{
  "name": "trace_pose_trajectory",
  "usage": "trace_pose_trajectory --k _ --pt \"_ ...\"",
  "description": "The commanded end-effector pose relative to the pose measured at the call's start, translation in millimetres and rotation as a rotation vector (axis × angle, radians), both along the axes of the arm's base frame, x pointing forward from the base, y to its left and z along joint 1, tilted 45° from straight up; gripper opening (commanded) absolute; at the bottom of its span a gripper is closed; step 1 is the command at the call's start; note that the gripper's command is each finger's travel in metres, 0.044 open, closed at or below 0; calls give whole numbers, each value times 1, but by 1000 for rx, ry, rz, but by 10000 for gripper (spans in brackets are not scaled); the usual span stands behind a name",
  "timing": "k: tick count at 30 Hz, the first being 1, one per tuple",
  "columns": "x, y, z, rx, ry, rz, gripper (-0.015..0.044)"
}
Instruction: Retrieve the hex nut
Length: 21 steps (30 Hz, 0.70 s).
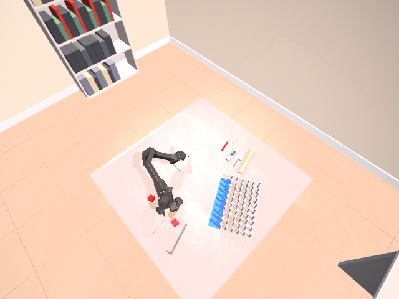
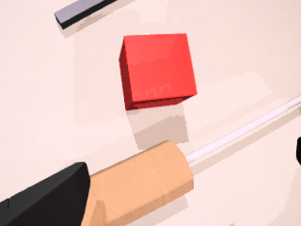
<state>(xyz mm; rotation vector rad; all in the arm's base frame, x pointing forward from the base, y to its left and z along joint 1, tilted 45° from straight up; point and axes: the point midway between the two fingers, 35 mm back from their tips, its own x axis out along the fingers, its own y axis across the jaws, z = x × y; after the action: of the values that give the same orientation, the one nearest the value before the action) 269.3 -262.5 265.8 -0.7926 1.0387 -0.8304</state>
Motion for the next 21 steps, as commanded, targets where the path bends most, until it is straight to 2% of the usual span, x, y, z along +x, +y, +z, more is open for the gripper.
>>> trace_pose_trajectory --k 1,17,21 --pt "-1 7 -18 -287 816 191 440" --pt "-6 21 -27 -447 1764 384 440" --pt "-6 22 -27 -451 1841 405 440"
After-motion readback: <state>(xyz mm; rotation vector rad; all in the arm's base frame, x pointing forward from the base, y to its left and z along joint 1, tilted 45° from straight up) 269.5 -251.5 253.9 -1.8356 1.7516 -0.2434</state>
